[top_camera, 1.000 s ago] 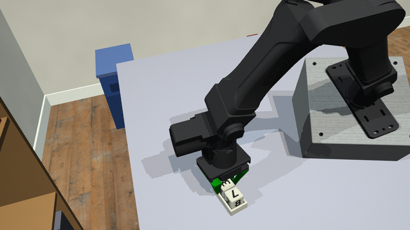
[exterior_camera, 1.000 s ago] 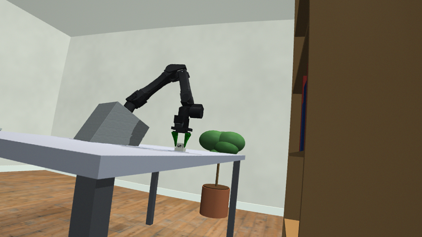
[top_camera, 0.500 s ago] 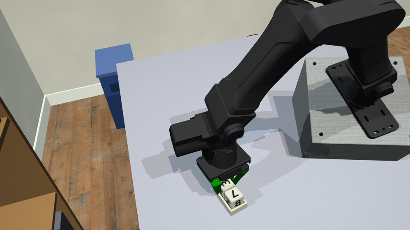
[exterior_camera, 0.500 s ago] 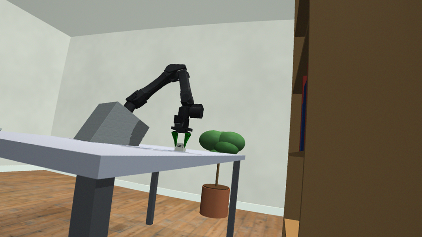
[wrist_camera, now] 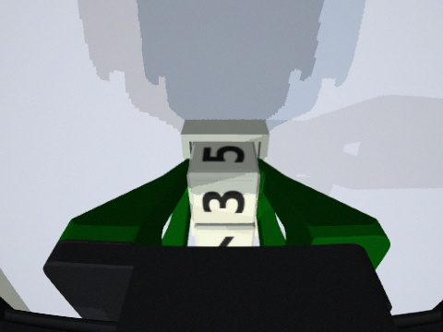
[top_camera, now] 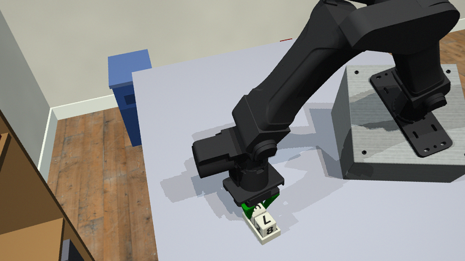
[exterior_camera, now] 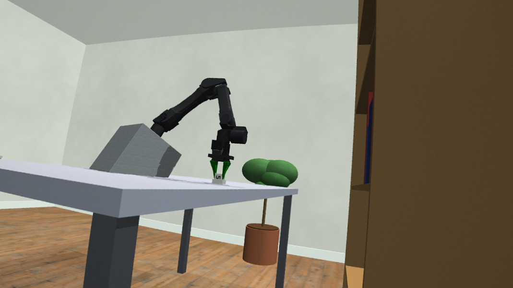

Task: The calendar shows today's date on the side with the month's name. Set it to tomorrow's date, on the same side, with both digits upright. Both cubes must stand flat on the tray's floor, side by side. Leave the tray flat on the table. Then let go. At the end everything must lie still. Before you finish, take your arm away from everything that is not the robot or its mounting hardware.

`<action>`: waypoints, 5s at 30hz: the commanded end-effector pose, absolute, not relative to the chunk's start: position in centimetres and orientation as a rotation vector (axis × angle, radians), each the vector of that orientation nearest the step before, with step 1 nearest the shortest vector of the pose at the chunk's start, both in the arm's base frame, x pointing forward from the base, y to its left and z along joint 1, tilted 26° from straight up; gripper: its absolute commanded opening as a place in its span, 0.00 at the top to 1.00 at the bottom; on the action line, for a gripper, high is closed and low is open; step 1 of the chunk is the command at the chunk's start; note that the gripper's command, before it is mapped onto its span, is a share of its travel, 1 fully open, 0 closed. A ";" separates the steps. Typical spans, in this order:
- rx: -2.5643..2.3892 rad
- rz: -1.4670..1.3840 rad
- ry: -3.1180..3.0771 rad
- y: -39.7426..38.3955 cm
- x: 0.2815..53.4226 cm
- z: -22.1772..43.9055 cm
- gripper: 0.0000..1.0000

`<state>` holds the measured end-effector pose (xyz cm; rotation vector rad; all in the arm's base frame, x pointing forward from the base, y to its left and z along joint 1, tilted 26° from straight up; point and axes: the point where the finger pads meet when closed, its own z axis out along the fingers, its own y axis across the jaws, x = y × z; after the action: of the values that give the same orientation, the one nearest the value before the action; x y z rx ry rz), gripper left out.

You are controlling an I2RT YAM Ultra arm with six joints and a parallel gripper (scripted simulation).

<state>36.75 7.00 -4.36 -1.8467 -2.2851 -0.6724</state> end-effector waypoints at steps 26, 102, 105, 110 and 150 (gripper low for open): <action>-1.858 -0.672 -2.294 6.7 36.9 -4.1 0.73; -0.065 -0.699 -3.248 3.0 35.0 5.0 0.73; 0.117 -0.687 -3.273 3.1 35.0 5.0 0.73; 0.353 -0.668 -3.289 3.1 35.0 5.0 0.73; 2.558 -0.283 -2.481 3.5 34.8 5.2 0.73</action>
<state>34.62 3.53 4.85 2.3440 -2.6461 -0.3465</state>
